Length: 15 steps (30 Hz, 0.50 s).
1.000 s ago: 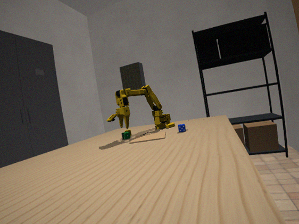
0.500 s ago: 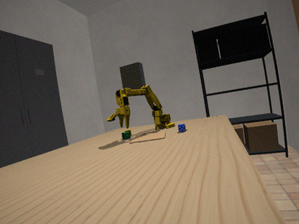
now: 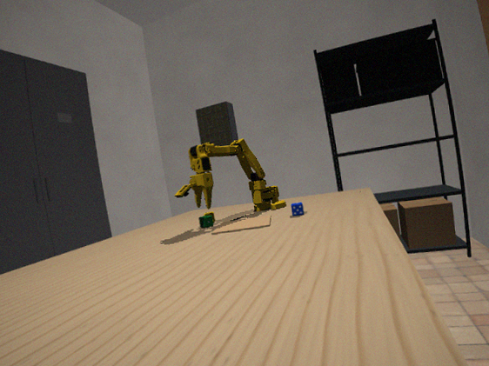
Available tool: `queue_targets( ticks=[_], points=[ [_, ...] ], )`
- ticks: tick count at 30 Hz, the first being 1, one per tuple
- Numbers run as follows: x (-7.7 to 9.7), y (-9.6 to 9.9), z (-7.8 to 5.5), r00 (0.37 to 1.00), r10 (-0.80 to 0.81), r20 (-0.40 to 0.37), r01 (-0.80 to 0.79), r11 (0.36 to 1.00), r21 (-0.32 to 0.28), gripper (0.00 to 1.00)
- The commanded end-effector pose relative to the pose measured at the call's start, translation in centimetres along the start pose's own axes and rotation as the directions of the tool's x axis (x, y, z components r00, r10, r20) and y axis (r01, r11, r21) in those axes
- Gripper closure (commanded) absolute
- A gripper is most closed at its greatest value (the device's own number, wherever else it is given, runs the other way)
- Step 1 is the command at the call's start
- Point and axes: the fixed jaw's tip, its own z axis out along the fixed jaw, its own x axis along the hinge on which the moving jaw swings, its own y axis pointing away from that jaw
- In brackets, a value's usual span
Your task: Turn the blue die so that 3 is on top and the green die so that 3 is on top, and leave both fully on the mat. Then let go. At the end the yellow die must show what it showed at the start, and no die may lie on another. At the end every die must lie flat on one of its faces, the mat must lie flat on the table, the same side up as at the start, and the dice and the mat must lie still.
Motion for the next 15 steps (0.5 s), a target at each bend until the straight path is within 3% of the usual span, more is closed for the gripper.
queue_targets(
  ticks=[1,15],
  points=[
    [-0.46,0.23,-1.21,0.998,-0.013,0.057,0.013,1.0,-0.006,0.65],
    [-0.59,0.25,-0.27,0.998,-0.013,0.054,0.013,1.0,-0.006,0.65]
  ],
)
